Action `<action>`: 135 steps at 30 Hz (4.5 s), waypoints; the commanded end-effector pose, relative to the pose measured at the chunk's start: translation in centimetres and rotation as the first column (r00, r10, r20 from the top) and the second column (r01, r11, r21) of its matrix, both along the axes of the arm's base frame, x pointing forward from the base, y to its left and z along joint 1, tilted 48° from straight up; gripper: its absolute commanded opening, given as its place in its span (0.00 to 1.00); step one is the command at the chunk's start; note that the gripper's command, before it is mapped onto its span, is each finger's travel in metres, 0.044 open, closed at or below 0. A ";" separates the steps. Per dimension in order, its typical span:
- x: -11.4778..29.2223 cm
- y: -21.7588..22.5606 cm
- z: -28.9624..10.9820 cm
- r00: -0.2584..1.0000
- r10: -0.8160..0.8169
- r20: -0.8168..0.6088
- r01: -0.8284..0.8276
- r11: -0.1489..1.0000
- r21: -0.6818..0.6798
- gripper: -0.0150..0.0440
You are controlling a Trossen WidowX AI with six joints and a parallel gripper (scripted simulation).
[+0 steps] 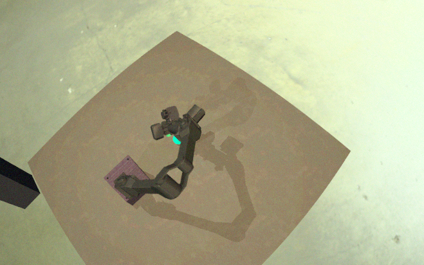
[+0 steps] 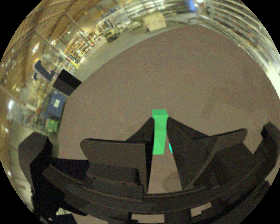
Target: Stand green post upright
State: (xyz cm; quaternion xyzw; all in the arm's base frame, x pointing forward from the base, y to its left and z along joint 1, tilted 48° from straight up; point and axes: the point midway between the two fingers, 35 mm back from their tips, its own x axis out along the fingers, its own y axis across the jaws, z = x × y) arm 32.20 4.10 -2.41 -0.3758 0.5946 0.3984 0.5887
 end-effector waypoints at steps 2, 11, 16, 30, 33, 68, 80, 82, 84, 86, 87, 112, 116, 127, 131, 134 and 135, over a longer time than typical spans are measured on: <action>-0.1 0.1 0.1 1.000 0.011 0.018 -0.012 0.999 0.040 0.29; 0.0 0.1 0.3 0.998 0.022 0.051 -0.027 0.995 0.099 0.29; 0.0 0.0 0.4 0.997 0.027 0.071 -0.036 0.991 0.130 0.29; 0.2 -0.1 0.9 0.990 0.042 0.133 -0.070 0.975 0.212 0.29; 0.2 -0.1 1.0 0.988 0.045 0.148 -0.078 0.970 0.228 0.29; 0.4 -0.5 2.8 0.936 0.069 0.344 -0.205 0.904 0.375 0.29; 0.4 -0.6 3.5 0.905 0.074 0.419 -0.259 0.877 0.404 0.29; 0.4 -0.7 3.6 0.899 0.074 0.432 -0.268 0.873 0.408 0.29; 0.4 -0.7 3.8 0.893 0.075 0.444 -0.277 0.868 0.411 0.29; 0.4 -0.7 3.9 0.886 0.075 0.457 -0.287 0.864 0.414 0.29; 0.4 -0.8 4.0 0.883 0.075 0.463 -0.292 0.861 0.416 0.29; 0.3 -0.9 4.7 0.849 0.077 0.524 -0.338 0.840 0.425 0.29; 0.4 -1.5 4.2 0.849 0.078 0.523 -0.338 0.840 0.424 0.29; 0.5 -5.4 0.8 0.851 0.081 0.520 -0.337 0.842 0.421 0.29; 0.4 -6.8 -0.6 0.850 0.080 0.520 -0.337 0.842 0.422 0.29; 0.2 -7.6 -1.3 0.850 0.079 0.521 -0.337 0.841 0.423 0.29; 0.2 -7.6 -1.4 0.850 0.079 0.521 -0.337 0.841 0.423 0.29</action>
